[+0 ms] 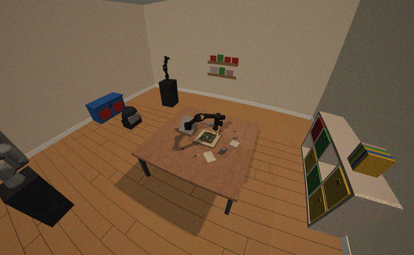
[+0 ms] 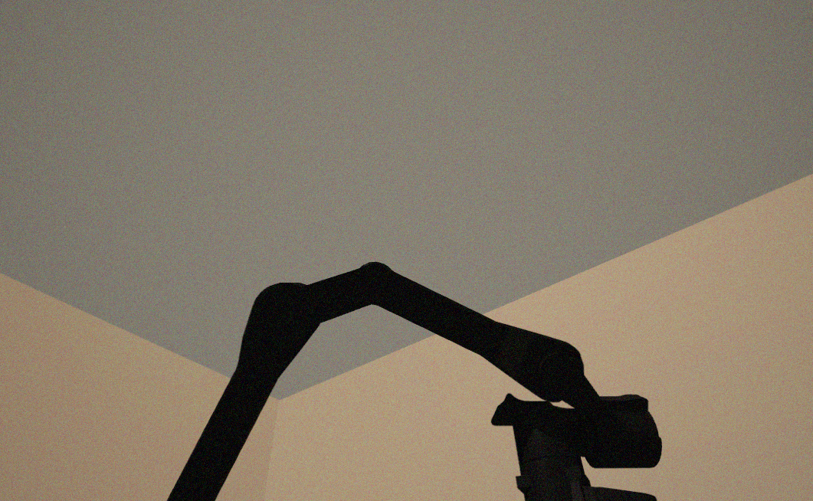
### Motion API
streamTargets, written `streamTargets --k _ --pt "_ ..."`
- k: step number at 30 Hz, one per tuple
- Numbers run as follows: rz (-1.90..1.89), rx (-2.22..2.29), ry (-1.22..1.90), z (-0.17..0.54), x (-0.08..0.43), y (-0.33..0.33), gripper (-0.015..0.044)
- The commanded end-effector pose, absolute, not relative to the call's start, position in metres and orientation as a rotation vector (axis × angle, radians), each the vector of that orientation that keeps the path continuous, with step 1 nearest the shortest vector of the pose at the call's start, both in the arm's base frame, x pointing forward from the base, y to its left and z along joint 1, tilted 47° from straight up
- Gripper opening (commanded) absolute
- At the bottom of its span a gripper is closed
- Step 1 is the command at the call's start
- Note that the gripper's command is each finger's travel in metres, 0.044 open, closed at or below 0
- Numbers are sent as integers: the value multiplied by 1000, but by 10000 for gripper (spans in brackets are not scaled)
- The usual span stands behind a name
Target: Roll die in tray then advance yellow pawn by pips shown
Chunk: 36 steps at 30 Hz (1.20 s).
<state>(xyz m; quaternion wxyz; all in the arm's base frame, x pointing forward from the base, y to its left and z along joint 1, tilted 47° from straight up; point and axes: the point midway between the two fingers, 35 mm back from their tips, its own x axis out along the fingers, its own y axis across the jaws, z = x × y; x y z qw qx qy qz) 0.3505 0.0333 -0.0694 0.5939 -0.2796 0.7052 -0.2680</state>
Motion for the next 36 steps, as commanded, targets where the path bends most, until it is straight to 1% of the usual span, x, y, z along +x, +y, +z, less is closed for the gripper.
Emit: streamTargets --k 1,35,36 --pt "-637 -641 1624 -71 353 33 200" --pt "-640 -643 1624 -108 346 -7 200" --pt "-640 -643 1624 -108 346 -7 174"
